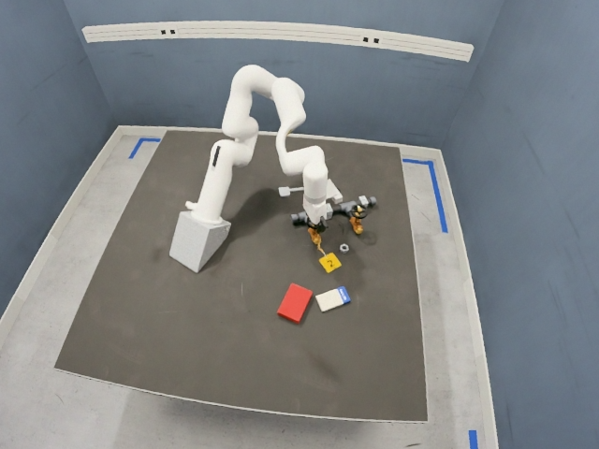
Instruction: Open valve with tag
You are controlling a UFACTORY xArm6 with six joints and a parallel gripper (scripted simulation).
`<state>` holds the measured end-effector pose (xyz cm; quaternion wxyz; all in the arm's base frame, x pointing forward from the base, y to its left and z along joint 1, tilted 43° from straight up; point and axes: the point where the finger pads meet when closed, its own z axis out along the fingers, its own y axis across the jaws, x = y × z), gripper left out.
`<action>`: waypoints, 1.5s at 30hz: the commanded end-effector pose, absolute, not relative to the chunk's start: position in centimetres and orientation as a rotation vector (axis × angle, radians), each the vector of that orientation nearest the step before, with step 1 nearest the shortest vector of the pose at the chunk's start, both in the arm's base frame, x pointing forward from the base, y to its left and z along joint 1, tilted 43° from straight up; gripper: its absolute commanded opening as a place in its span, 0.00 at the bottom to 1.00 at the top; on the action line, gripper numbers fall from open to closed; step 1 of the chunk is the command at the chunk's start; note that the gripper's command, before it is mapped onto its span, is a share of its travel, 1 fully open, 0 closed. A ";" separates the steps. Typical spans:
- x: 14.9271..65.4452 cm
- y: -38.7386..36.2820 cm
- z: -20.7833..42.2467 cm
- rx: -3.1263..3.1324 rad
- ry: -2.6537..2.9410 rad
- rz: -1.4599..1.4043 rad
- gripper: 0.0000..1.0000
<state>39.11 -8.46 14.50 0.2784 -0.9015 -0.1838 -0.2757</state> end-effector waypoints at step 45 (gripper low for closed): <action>39.2 -8.6 14.6 -1.668 1.702 0.228 1.00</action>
